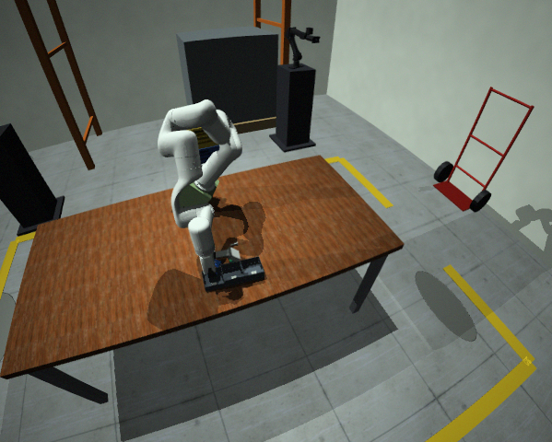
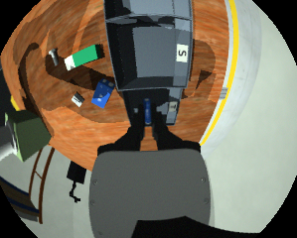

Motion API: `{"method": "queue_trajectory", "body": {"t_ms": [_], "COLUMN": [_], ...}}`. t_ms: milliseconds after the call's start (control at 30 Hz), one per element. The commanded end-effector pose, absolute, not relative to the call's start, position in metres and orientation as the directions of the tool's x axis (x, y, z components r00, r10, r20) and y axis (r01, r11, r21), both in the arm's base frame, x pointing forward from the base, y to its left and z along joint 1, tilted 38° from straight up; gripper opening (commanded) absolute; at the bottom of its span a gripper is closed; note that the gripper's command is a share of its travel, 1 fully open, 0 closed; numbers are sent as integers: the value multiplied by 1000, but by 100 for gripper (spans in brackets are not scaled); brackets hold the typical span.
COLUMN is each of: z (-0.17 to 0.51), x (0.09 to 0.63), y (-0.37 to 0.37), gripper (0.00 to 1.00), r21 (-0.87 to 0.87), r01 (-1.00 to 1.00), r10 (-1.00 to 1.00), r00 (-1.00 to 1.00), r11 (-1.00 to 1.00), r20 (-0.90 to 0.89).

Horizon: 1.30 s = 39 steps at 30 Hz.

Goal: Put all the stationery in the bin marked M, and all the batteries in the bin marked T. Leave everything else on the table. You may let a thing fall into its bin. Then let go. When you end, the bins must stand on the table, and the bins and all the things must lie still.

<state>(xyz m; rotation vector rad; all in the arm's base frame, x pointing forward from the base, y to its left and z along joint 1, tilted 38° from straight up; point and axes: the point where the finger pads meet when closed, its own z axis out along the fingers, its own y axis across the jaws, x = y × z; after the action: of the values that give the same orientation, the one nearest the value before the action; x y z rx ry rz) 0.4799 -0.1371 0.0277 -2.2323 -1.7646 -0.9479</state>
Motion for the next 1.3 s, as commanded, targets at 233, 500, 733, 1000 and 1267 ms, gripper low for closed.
{"method": "queue_trajectory", "body": {"t_ms": [233, 500, 733, 1000, 1267], "z": [14, 13, 13, 13, 13], "x": [488, 488, 488, 488, 488], "y": [-131, -130, -130, -130, -130], "gripper": [0, 0, 23, 23, 23], "r21": [267, 267, 267, 267, 267], "r01": [915, 915, 915, 915, 915], "r10": [827, 827, 827, 827, 827], "r00": [114, 114, 114, 114, 114], "r11": [-303, -303, -303, -303, -303], "r20": [550, 550, 550, 550, 550]}}
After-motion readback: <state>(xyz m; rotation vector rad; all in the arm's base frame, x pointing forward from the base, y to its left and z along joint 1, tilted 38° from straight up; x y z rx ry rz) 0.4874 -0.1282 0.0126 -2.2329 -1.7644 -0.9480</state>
